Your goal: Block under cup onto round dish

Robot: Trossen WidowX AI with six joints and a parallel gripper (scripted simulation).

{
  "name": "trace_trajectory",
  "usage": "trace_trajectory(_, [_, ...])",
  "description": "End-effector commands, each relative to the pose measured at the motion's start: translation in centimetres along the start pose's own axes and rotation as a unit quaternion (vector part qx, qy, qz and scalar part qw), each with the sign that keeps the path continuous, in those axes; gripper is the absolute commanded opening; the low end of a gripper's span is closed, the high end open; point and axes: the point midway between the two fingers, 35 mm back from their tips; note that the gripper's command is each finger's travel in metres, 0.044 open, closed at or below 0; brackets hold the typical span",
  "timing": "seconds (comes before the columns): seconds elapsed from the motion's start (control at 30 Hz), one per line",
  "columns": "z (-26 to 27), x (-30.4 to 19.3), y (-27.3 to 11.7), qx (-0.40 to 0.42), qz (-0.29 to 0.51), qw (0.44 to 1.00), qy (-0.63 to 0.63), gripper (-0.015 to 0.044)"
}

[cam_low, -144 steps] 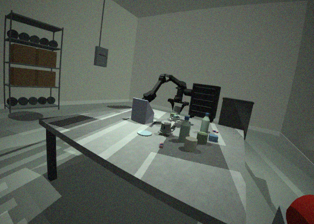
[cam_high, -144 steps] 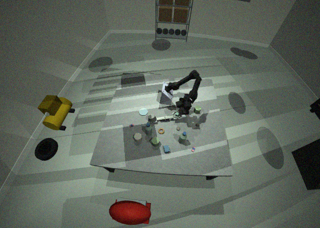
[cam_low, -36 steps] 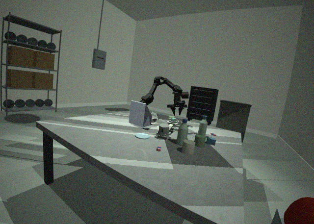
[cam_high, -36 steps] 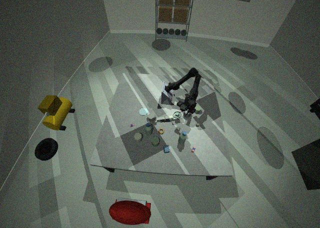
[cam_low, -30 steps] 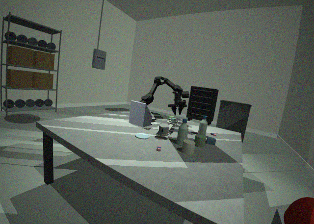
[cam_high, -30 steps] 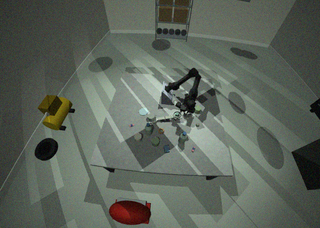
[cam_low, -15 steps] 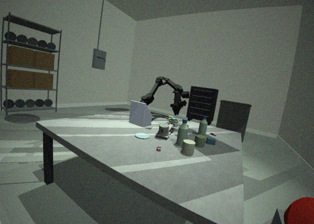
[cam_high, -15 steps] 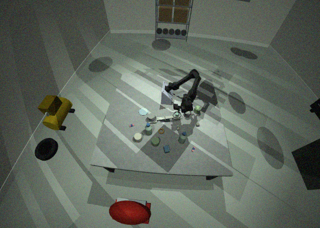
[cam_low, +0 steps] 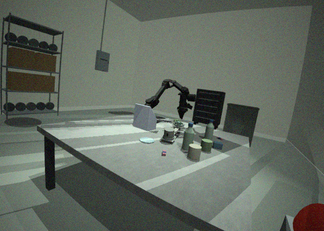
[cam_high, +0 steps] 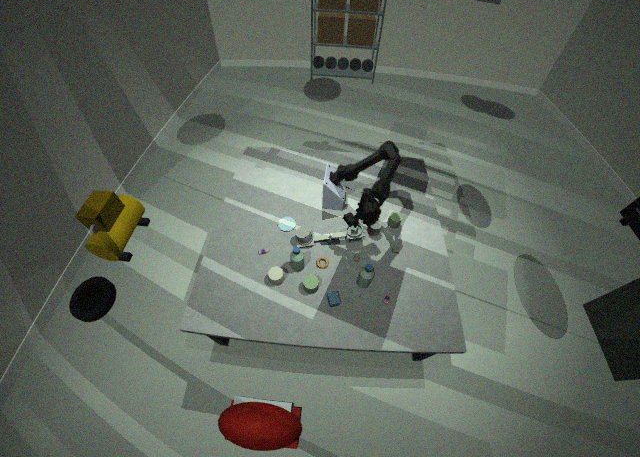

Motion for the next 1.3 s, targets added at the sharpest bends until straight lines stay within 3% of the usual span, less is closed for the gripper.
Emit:
trace_trajectory(0.0, [-0.5, -0.2, 0.0, 0.010, 0.007, 0.997, -0.077, 0.0260])
trace_trajectory(0.5, [-1.9, -1.0, -0.4, 0.040, 0.011, 0.949, -0.314, 0.0260])
trace_trajectory(1.27, [-1.7, -1.1, 2.5, 0.040, 0.010, 0.948, -0.317, 0.0260])
Point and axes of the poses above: the point midway between the two fingers, 35 mm back from their tips, its own y axis out along the fingers, its own z axis across the jaws, x = y × z, and after that the axes turned 10 degrees about y, right-handed
